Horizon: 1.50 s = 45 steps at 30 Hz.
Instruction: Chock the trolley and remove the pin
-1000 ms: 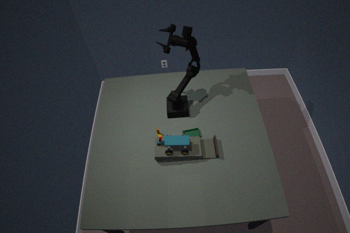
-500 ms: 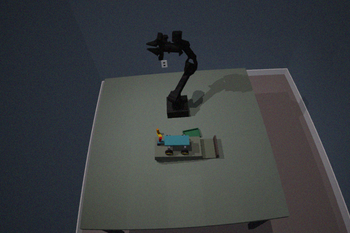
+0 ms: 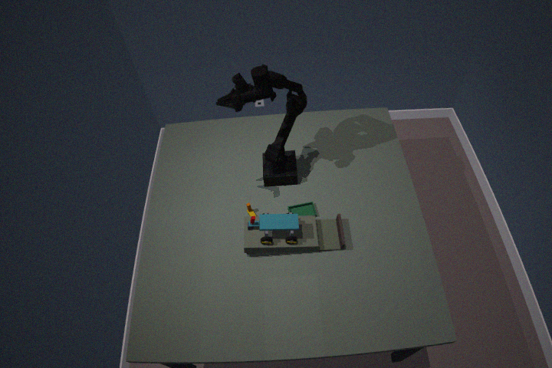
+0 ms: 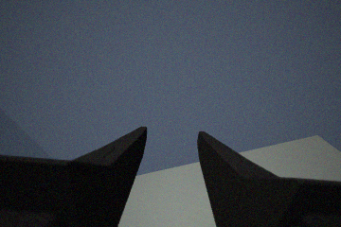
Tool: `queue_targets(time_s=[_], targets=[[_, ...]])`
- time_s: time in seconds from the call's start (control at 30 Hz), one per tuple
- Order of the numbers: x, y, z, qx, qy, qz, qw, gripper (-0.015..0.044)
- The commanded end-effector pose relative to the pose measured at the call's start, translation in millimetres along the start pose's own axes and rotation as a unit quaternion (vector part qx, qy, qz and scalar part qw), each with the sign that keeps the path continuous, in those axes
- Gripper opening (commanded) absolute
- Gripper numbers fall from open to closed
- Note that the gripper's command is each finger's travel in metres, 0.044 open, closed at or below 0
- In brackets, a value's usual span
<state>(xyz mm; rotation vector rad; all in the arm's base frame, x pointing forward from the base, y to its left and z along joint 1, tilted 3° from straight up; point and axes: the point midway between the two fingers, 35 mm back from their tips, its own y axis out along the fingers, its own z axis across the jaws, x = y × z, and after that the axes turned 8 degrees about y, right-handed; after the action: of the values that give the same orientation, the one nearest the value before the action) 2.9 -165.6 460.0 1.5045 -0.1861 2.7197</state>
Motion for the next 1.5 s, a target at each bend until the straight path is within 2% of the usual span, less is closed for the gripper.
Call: queue_targets(time_s=[0.0, 0.27, 0.57, 0.77, 1.03, 1.47], targets=[[-32, 19, 13, 0.006, -0.148, 0.048, 0.988, 0.0190], [-87, 44, 28, 0.041, -0.392, 0.124, 0.911, 0.0190], [-151, 63, 34, 0.112, -0.621, 0.197, 0.750, 0.0190], [-194, 71, 32, 0.176, -0.736, 0.233, 0.611, 0.0190], [-249, 74, 22, 0.275, -0.836, 0.258, 0.399, 0.0190], [-329, 63, -7, 0.454, -0.858, 0.237, 0.042, 0.0190]])
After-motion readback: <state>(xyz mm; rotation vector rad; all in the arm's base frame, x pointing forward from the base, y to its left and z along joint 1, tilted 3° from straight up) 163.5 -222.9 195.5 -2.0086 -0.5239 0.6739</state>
